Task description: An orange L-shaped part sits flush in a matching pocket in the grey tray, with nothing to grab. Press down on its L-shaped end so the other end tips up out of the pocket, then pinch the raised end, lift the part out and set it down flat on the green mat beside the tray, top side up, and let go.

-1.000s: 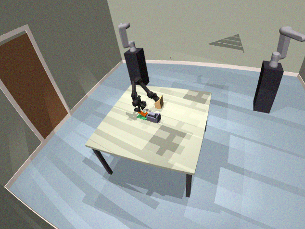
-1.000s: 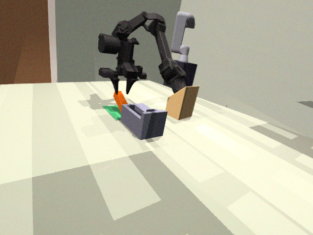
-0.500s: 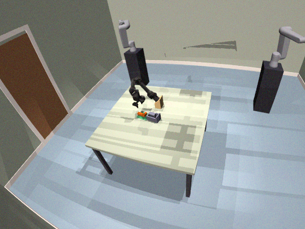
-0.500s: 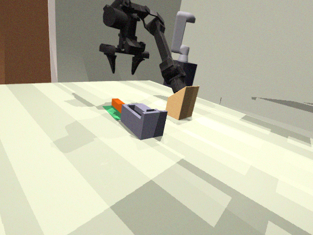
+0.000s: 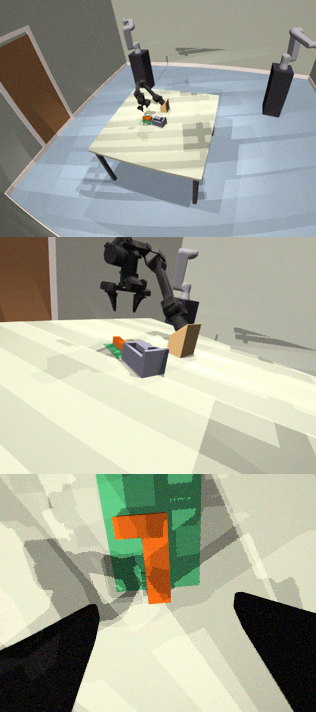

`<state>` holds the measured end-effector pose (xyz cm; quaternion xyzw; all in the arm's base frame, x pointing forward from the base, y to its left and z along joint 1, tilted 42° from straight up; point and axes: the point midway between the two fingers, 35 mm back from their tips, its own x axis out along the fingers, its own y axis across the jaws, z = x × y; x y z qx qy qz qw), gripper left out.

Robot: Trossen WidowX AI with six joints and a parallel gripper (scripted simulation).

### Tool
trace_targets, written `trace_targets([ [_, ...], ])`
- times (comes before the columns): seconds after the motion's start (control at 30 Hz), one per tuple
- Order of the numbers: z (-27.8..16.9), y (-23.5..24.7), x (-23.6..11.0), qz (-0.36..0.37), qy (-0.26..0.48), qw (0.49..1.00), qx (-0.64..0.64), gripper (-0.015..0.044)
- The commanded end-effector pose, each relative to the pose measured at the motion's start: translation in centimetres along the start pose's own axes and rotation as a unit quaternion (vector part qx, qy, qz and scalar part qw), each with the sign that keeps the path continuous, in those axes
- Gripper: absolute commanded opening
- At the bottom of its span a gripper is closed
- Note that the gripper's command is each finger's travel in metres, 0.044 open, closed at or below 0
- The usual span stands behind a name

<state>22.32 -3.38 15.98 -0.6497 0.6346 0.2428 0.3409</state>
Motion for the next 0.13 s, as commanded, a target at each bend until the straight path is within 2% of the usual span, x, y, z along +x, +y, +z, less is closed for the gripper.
trace_targets([
  [0.0, 0.03, 0.00, 0.01, -0.001, 0.000, 1.000, -0.001, 0.0400],
  [0.1, 0.03, 0.00, 0.01, -0.001, 0.000, 1.000, -0.001, 0.0400],
])
